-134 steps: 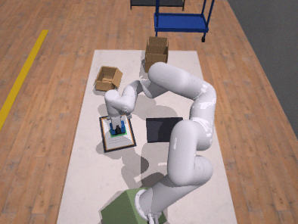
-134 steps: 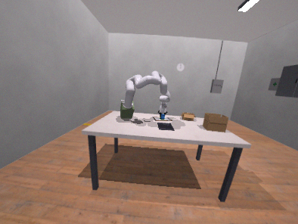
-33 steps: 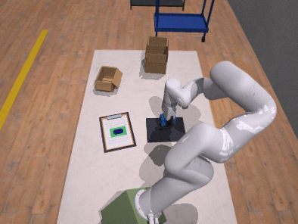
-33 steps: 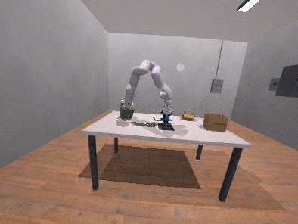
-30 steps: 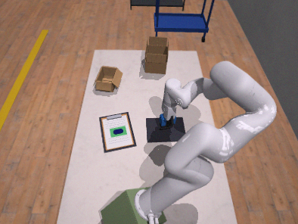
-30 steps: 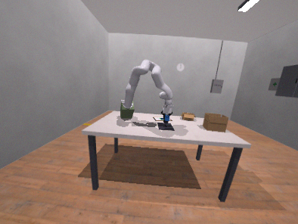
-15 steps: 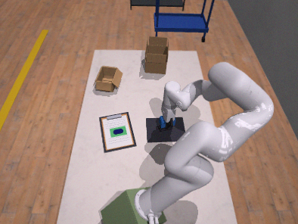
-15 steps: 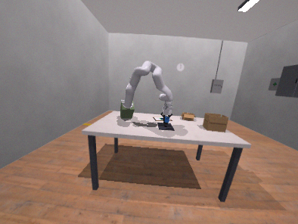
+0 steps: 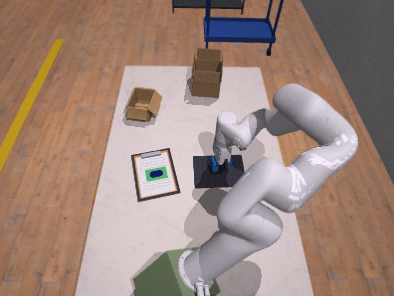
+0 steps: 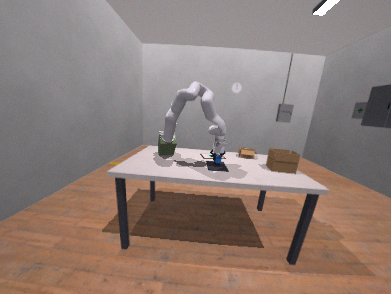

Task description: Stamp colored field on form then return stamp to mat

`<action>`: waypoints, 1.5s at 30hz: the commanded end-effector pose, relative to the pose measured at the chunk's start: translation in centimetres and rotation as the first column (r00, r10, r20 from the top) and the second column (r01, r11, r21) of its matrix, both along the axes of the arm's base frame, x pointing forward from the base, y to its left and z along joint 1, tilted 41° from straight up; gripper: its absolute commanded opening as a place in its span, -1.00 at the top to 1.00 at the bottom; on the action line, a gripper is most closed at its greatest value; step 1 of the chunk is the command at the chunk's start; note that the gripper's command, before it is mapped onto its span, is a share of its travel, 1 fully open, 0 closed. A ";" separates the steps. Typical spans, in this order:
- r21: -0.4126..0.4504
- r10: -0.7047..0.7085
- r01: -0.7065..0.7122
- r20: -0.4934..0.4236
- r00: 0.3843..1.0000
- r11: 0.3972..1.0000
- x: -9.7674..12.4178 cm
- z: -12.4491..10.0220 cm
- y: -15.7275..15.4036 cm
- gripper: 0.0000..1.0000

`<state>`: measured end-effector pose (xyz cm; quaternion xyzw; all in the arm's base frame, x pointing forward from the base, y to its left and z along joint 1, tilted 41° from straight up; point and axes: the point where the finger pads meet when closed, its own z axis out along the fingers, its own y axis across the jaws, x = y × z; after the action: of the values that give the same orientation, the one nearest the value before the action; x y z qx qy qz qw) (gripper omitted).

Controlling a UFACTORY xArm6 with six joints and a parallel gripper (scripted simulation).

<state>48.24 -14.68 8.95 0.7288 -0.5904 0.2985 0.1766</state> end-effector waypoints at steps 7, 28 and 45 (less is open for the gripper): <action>0.000 0.001 -0.001 0.003 1.000 1.000 0.1 0.1 0.0 -0.74; 0.000 0.001 -0.001 0.003 1.000 1.000 0.1 0.1 0.0 -0.74; 0.000 0.001 -0.001 0.003 1.000 1.000 0.0 0.4 0.3 -0.74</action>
<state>48.24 -14.69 8.94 0.7288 -0.5904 0.2984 0.1767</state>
